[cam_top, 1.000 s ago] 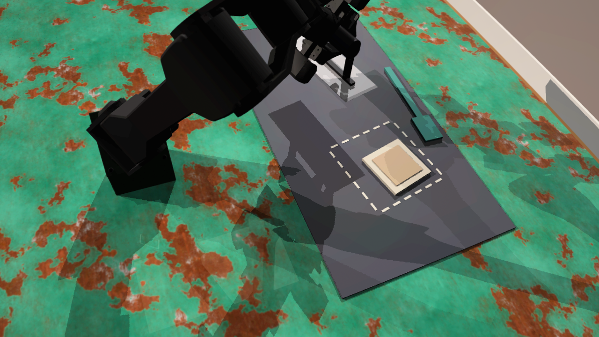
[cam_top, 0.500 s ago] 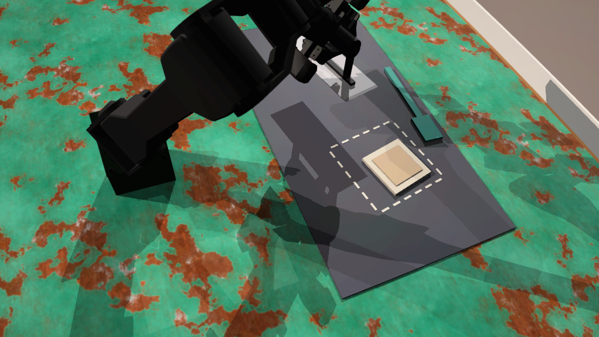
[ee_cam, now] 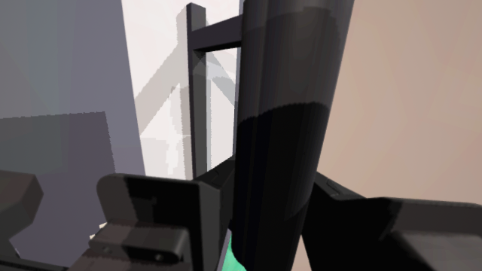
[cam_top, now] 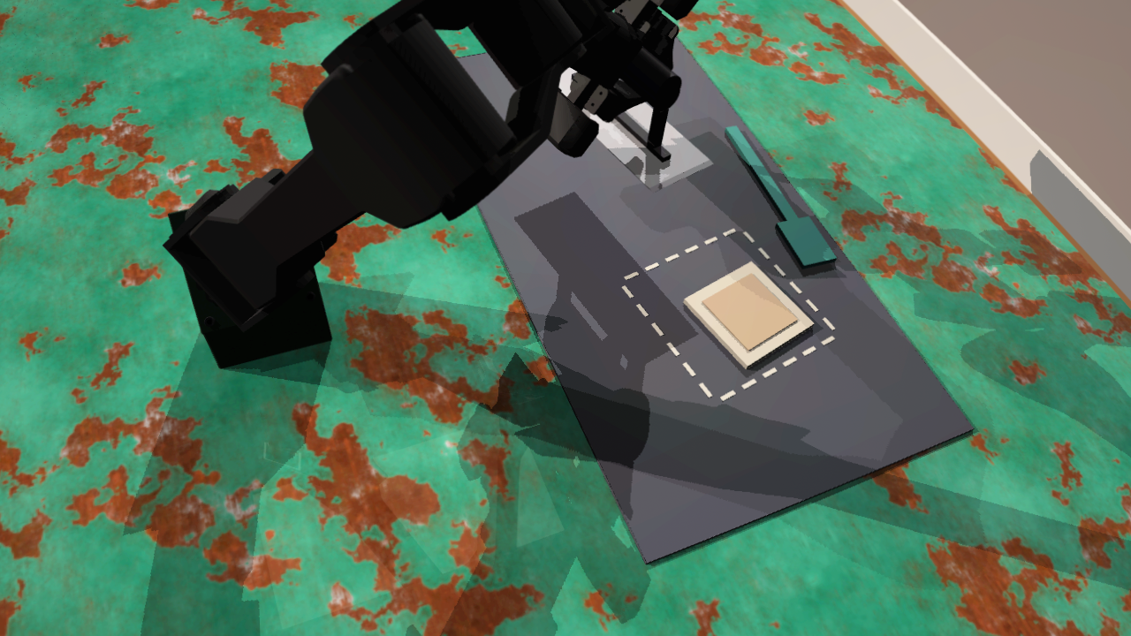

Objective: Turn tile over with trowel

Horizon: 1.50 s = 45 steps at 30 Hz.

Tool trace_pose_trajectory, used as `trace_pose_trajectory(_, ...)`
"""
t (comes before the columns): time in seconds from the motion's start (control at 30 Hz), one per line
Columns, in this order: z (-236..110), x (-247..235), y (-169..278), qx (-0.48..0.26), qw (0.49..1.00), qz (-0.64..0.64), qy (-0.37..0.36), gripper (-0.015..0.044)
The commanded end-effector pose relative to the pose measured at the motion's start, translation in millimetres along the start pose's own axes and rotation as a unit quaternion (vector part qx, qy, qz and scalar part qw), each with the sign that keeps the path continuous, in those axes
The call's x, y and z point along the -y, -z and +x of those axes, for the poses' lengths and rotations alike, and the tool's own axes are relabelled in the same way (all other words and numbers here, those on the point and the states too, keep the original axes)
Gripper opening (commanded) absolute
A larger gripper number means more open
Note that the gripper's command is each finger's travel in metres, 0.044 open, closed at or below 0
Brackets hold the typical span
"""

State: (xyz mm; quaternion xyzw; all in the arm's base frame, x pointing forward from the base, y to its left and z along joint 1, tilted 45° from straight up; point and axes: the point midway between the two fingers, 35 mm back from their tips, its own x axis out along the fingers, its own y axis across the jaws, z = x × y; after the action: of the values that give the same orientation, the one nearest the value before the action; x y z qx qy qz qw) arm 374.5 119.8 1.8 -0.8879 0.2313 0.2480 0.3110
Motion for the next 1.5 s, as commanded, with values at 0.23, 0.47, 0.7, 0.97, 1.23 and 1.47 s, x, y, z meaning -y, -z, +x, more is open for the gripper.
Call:
trace_pose_trajectory(0.23, -1.9, -4.8, 17.6, 0.001, 1.000, 0.005, -0.002, 0.0000)
trace_pose_trajectory(0.47, -7.6, -16.6, 51.1, 0.000, 1.000, 0.015, -0.006, 0.0000)
trace_pose_trajectory(0.7, -15.4, -31.0, 81.9, -0.003, 1.000, 0.023, -0.007, 0.0000)
trace_pose_trajectory(0.97, -27.0, -49.9, 113.2, -0.008, 0.999, 0.032, -0.008, 0.0000)
trace_pose_trajectory(1.23, -40.8, -70.5, 139.8, -0.017, 0.999, 0.039, -0.006, 0.0000)
trace_pose_trajectory(1.47, -54.2, -89.2, 159.1, -0.027, 0.999, 0.044, -0.004, 0.0000)
